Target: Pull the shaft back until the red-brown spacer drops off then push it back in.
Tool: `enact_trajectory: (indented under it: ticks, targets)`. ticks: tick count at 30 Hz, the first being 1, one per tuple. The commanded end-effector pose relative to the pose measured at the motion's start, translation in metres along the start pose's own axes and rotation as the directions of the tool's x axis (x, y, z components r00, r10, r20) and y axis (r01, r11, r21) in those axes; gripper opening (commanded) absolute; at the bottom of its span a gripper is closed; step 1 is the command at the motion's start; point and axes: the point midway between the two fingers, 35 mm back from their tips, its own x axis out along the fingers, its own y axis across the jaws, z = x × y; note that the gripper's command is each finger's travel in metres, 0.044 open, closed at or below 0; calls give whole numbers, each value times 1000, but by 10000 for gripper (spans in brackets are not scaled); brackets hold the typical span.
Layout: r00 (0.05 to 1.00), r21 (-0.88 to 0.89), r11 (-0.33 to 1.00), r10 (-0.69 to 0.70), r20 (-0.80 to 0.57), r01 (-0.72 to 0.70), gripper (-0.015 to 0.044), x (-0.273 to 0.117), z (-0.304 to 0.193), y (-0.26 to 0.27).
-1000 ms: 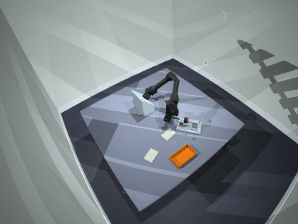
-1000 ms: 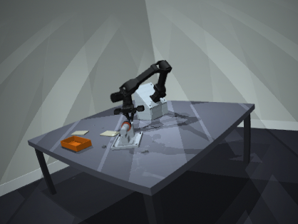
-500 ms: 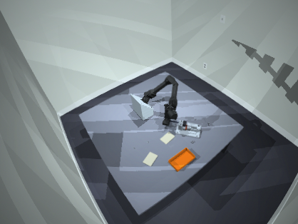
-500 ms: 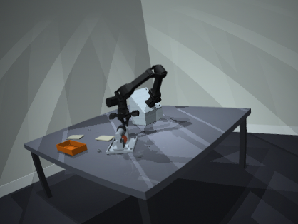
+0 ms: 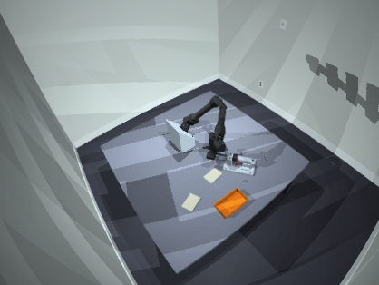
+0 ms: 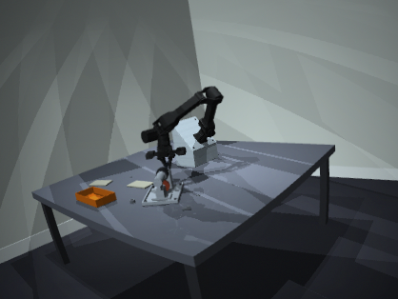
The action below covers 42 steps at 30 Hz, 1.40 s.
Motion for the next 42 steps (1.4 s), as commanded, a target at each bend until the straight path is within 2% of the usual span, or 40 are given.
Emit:
enact_trajectory:
  ticks: [1, 42]
  targets:
    - [1000, 0, 1000, 0, 0, 0, 0, 0, 0, 0]
    - [1000, 2, 1000, 0, -6, 0, 0, -1, 12, -1]
